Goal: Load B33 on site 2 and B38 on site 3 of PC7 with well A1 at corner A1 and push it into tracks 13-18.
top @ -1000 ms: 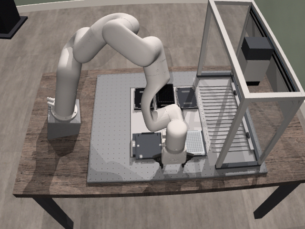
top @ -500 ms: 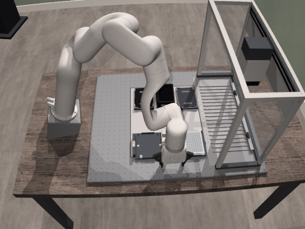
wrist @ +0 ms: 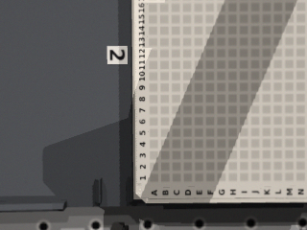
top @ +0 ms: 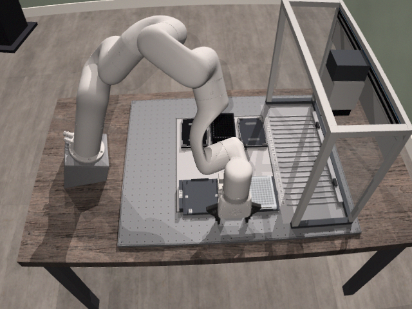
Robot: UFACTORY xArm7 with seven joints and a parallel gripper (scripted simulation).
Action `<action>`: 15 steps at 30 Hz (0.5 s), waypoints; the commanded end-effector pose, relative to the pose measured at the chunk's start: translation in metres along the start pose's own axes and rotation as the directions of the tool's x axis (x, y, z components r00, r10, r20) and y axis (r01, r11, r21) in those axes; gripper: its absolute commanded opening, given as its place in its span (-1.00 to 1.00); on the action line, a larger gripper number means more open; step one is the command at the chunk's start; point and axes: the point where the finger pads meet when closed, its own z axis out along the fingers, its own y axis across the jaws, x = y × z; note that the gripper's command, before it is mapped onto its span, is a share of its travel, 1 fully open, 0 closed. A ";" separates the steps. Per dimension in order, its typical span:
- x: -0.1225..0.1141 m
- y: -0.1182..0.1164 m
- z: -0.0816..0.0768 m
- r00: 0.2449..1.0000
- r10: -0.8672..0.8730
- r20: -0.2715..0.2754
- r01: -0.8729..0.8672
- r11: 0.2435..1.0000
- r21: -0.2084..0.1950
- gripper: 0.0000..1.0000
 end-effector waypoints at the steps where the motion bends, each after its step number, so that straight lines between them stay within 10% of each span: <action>1: 0.000 0.002 -0.002 1.000 0.001 0.003 -0.001 1.000 -0.004 1.00; 15: 0.006 0.002 -0.002 1.000 0.001 0.002 -0.001 1.000 -0.004 1.00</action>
